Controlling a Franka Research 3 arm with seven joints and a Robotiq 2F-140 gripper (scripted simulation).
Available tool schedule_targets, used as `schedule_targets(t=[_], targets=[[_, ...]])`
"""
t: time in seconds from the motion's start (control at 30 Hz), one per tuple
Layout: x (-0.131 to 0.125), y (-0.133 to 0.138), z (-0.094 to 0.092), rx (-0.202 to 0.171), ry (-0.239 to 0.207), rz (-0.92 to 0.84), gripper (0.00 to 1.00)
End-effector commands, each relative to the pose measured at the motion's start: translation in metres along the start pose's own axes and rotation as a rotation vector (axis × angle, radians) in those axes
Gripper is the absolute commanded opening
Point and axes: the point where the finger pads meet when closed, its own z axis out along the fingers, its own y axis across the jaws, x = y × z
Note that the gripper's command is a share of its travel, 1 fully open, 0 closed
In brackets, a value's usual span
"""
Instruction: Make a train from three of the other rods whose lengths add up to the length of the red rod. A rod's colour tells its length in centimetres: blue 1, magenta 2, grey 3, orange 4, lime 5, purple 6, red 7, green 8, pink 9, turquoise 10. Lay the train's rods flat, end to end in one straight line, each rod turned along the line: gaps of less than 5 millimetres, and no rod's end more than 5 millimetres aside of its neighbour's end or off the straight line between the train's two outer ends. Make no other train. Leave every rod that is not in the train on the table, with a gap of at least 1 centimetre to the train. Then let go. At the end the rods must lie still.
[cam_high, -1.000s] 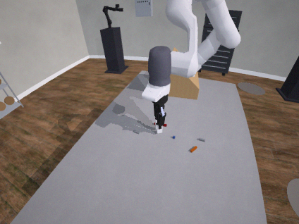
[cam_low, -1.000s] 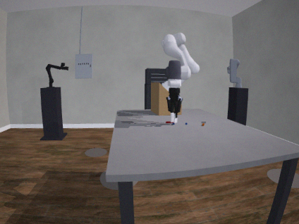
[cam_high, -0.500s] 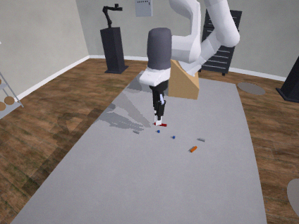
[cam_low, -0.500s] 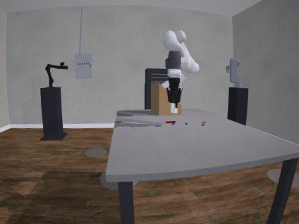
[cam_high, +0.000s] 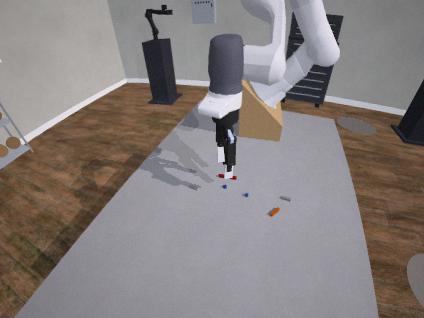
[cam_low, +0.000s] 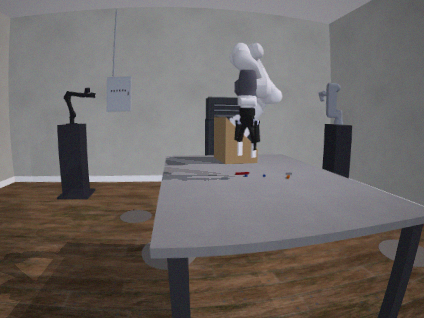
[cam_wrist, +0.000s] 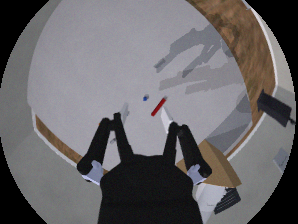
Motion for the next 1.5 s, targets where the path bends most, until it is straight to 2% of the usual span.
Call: schedule_targets(t=[0.0,0.43,0.53,0.73,0.8,0.83,1.23,1.37,1.4,1.47], targets=[[-0.002,0.001,0.0,-0.004,-0.006,-0.007,1.0],[-0.001,0.001,0.001,-0.004,-0.006,-0.001,1.0],[0.029,0.006,0.006,-0.002,-0.012,0.184,1.0],[0.054,0.012,0.012,-0.003,-0.013,0.336,1.0],[0.054,0.012,0.012,-0.003,-0.013,0.336,1.0],[0.064,0.014,0.014,-0.003,-0.013,0.397,1.0],[0.109,0.028,0.023,-0.006,-0.006,0.669,1.0],[0.113,0.029,0.023,-0.006,-0.005,0.691,1.0],[0.113,0.029,0.023,-0.006,-0.005,0.691,0.15],[0.113,0.029,0.023,-0.006,-0.005,0.691,0.15]])
